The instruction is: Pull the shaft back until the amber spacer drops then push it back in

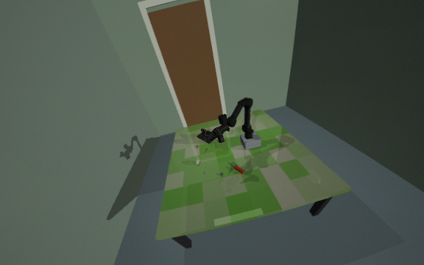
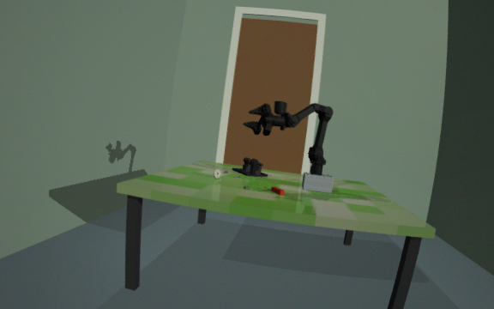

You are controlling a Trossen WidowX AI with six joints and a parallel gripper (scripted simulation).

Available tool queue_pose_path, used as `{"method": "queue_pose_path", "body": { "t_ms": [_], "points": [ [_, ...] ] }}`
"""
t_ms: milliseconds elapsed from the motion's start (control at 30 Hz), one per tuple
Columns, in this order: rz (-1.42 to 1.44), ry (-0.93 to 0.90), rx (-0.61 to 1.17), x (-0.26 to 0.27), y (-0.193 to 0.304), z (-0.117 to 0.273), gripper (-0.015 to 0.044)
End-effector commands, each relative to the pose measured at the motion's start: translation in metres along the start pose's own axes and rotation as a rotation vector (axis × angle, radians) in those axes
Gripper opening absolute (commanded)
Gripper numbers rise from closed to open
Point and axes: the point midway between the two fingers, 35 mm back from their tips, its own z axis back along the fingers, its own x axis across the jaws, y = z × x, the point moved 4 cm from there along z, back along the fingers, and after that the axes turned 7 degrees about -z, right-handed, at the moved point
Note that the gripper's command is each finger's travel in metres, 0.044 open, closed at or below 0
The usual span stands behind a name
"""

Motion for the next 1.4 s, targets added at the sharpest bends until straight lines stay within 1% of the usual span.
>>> {"method": "queue_pose_path", "body": {
  "t_ms": [0, 133, 300, 567, 733, 800, 1367],
  "points": [
    [0.040, -0.221, 0.071, 0.066, 0.008, 0.001, 0.0440],
    [0.072, -0.429, 0.137, 0.126, 0.017, 0.013, 0.0440],
    [0.108, -0.693, 0.206, 0.195, 0.027, 0.043, 0.0440],
    [0.156, -1.123, 0.279, 0.286, 0.033, 0.116, 0.0440],
    [0.175, -1.379, 0.295, 0.322, 0.025, 0.167, 0.0440],
    [0.178, -1.415, 0.296, 0.325, 0.023, 0.173, 0.0440],
    [0.178, -1.415, 0.296, 0.324, 0.022, 0.173, 0.0440]
  ]
}}
